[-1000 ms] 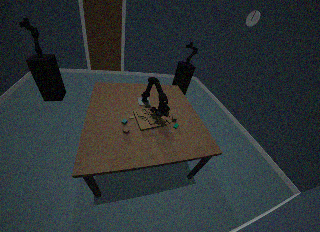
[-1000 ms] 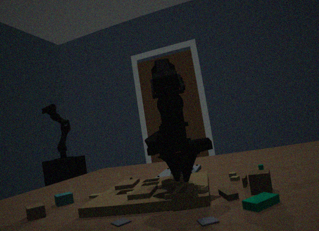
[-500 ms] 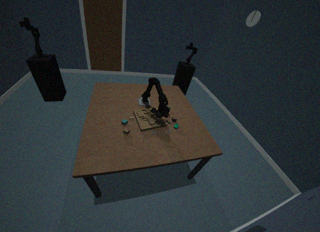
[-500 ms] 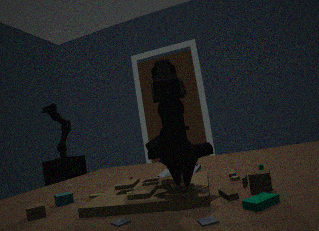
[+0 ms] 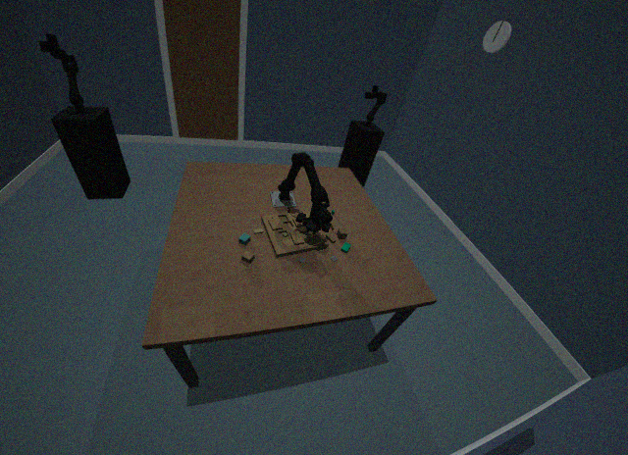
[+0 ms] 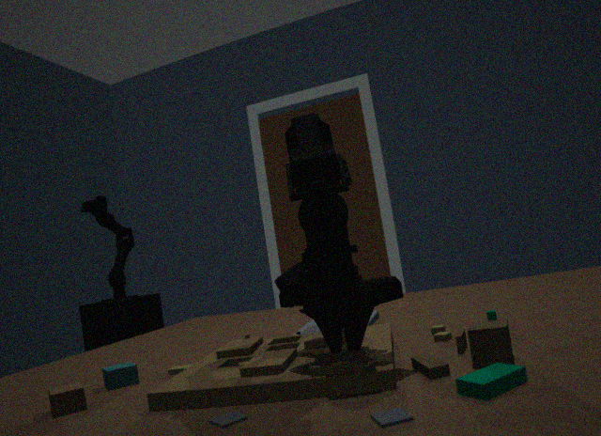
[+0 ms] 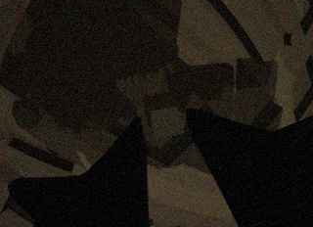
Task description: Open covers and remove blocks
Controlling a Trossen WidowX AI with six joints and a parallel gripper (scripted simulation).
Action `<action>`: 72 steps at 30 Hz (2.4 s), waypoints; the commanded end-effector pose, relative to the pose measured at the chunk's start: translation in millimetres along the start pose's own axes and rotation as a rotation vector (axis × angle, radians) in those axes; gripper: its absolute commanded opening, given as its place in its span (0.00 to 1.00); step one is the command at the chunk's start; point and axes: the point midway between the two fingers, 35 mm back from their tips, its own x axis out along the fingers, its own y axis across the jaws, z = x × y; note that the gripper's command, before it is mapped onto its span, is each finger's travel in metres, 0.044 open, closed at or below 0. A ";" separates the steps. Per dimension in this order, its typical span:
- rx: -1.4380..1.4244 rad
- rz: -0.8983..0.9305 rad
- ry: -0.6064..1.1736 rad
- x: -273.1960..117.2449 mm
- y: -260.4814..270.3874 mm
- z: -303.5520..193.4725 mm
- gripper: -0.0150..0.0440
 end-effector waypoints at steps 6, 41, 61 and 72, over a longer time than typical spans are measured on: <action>0.000 -0.001 0.001 0.6 -0.2 -0.2 0.44; 0.003 -0.001 0.003 -33.5 -1.0 0.3 0.39; 0.004 -0.001 0.004 -67.1 -1.2 0.6 0.39; 0.004 -0.001 0.004 -93.4 -1.9 0.0 0.39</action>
